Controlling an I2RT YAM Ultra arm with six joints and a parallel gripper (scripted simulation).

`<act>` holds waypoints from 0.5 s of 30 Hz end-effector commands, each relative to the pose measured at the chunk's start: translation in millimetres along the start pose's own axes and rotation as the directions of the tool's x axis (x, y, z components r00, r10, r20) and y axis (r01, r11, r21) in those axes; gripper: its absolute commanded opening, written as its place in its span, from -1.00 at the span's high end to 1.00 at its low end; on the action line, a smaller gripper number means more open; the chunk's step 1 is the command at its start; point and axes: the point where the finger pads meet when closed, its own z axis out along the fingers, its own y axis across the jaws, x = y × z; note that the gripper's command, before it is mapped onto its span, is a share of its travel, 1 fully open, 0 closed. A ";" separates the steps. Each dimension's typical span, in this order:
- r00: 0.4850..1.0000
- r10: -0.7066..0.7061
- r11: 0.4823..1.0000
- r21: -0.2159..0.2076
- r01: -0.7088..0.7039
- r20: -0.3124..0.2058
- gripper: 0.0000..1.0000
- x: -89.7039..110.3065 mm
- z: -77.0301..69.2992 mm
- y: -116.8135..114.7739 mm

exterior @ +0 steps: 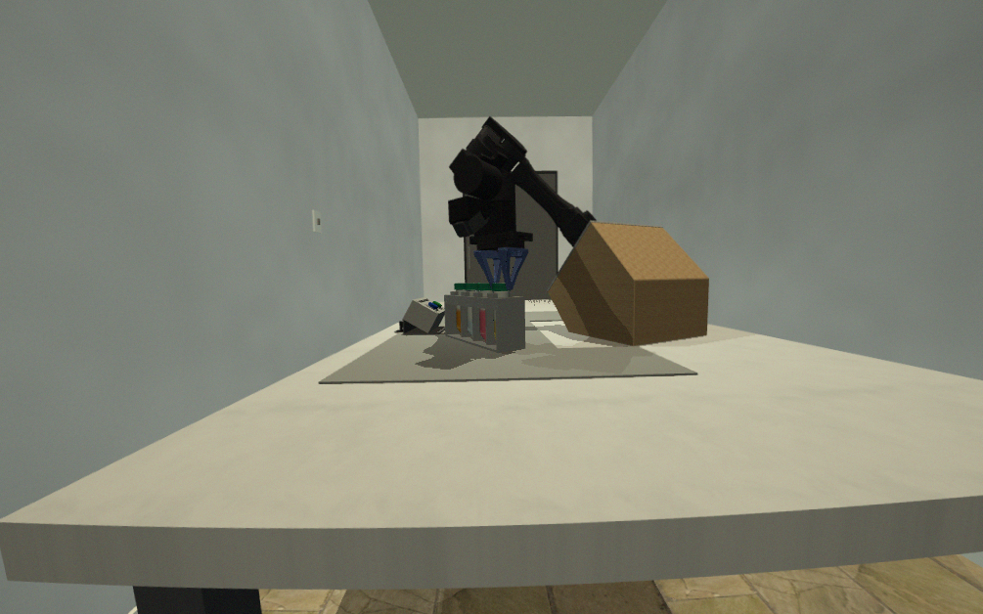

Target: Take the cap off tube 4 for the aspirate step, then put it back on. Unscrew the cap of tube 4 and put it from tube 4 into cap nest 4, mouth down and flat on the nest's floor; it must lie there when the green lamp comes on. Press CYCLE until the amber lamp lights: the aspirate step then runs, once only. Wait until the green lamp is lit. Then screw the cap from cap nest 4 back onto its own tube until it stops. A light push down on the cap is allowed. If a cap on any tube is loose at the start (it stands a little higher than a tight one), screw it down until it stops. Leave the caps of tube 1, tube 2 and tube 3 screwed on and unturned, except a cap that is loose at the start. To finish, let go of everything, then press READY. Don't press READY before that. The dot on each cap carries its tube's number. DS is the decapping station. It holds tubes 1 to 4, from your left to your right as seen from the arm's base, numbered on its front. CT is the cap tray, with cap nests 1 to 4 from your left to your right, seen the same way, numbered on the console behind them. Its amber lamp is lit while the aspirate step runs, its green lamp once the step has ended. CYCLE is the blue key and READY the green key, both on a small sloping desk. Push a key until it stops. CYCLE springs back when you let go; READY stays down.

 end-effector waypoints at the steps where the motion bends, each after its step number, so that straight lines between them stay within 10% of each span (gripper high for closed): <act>1: 0.989 0.129 0.992 -0.006 -0.129 0.066 1.00 -17.7 -16.1 -1.1; 9: 0.989 0.129 0.992 -0.006 -0.129 0.066 1.00 -17.7 -16.1 -1.1; 10: 0.989 0.129 0.992 -0.006 -0.129 0.066 0.02 -17.7 -16.1 -1.1; 15: 0.991 0.123 0.992 -0.004 -0.123 0.059 0.02 -15.7 -15.9 -1.2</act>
